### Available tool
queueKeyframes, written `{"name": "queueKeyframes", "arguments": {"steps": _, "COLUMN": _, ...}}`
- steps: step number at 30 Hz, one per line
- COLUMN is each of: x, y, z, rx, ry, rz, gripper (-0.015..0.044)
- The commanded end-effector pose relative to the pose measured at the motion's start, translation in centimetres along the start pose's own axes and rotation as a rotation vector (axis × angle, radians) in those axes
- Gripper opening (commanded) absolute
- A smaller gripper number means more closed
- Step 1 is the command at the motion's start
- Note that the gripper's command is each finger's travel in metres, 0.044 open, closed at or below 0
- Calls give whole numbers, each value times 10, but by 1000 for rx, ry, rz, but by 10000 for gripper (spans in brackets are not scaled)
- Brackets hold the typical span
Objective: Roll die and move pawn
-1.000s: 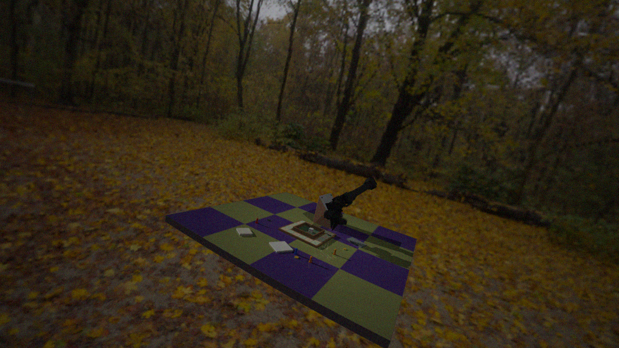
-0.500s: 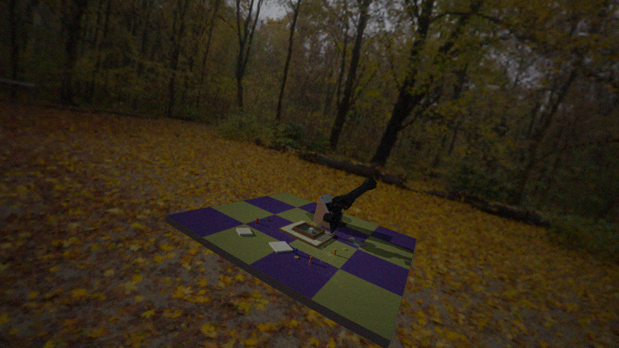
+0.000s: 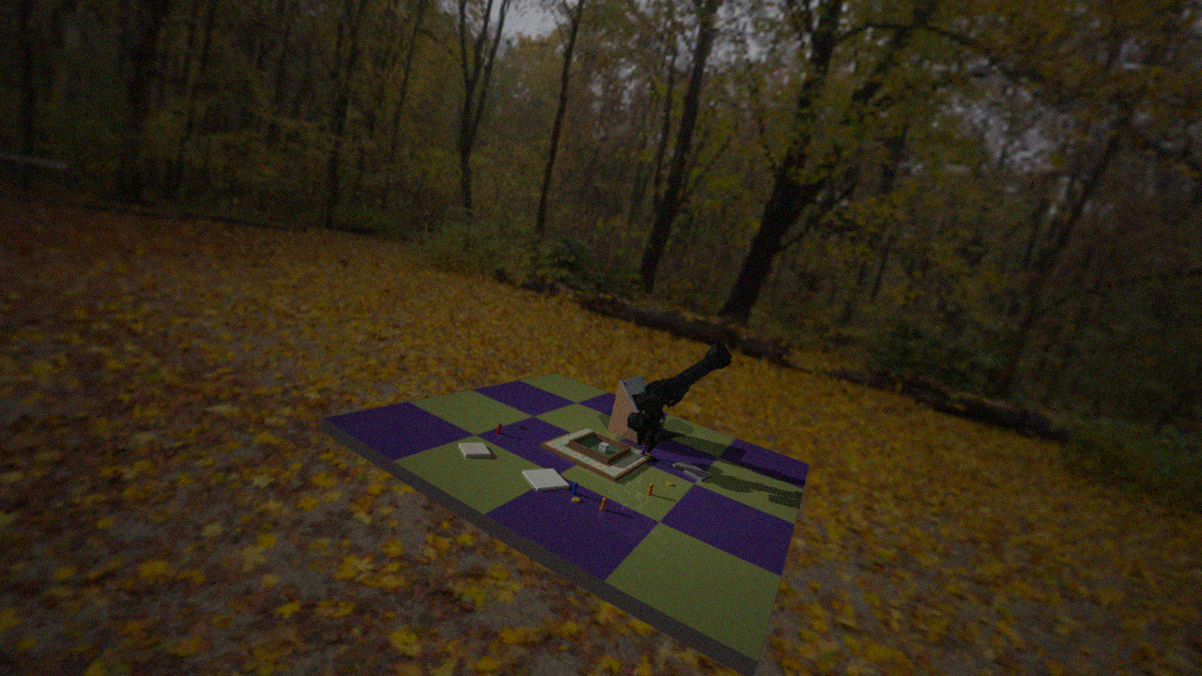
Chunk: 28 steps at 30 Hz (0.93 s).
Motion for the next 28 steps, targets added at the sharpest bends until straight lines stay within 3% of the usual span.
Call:
{"name": "queueKeyframes", "arguments": {"steps": 1, "x": 3, "y": 28, "z": 2, "rx": -7, "ry": 4, "rz": 7, "gripper": 368}}
{"name": "queueKeyframes", "arguments": {"steps": 4, "x": 2, "y": 43, "z": 0, "rx": -5, "ry": 2, "rz": 8, "gripper": 440}}
{"name": "queueKeyframes", "arguments": {"steps": 12, "x": -10, "y": 63, "z": 26, "rx": -39, "ry": 123, "rz": -18, "gripper": 440}}
{"name": "queueKeyframes", "arguments": {"steps": 23, "x": -77, "y": 122, "z": 78, "rx": -12, "ry": 527, "rz": -10, "gripper": 440}}
{"name": "queueKeyframes", "arguments": {"steps": 28, "x": -82, "y": 126, "z": 80, "rx": -9, "ry": 553, "rz": -2, "gripper": 440}}
Point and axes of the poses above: the point midway between the two fingers, 35 mm back from their tips, its own y axis back along the fingers, its own x axis across the jaws, z = x × y, the point moved 4 cm from there along y, back along the fingers, and after that the axes turned 11 degrees about -y, right-handed, at the moved point
